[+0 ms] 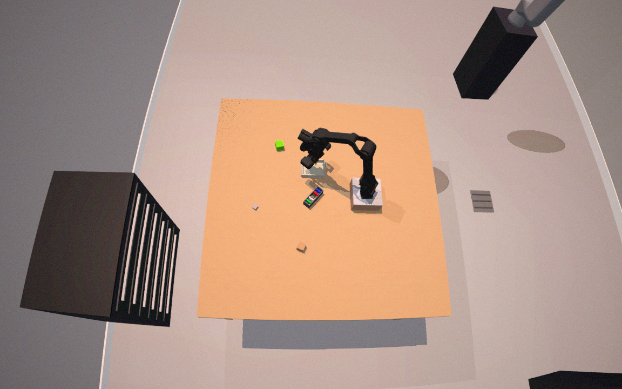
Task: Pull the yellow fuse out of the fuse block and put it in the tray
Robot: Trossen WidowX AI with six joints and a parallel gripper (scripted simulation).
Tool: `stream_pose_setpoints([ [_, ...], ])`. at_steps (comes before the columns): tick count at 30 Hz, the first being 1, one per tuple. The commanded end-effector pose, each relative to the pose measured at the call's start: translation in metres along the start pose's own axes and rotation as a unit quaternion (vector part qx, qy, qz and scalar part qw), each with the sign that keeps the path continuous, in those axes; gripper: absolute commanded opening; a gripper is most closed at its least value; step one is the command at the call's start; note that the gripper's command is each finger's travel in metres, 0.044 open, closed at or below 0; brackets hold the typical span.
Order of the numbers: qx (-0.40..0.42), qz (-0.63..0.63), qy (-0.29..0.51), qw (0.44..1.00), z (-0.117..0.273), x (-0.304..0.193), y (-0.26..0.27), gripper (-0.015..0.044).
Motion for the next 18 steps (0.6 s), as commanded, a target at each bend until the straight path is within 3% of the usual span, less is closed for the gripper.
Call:
stream_pose_setpoints([
  [1,-0.002,0.004,0.002,1.0,-0.006,0.001,0.0,0.0],
  [18,-0.002,0.004,0.002,1.0,-0.033,0.0,0.0,0.0],
])
Point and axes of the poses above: the point midway between the two fingers, 35 mm back from their tips, its own z axis back along the fingers, its own y axis across the jaws, x = y × z, the point moved 8 cm from there along z, back along the fingers, and after that the axes turned 15 degrees about -z, right-handed, at the moved point
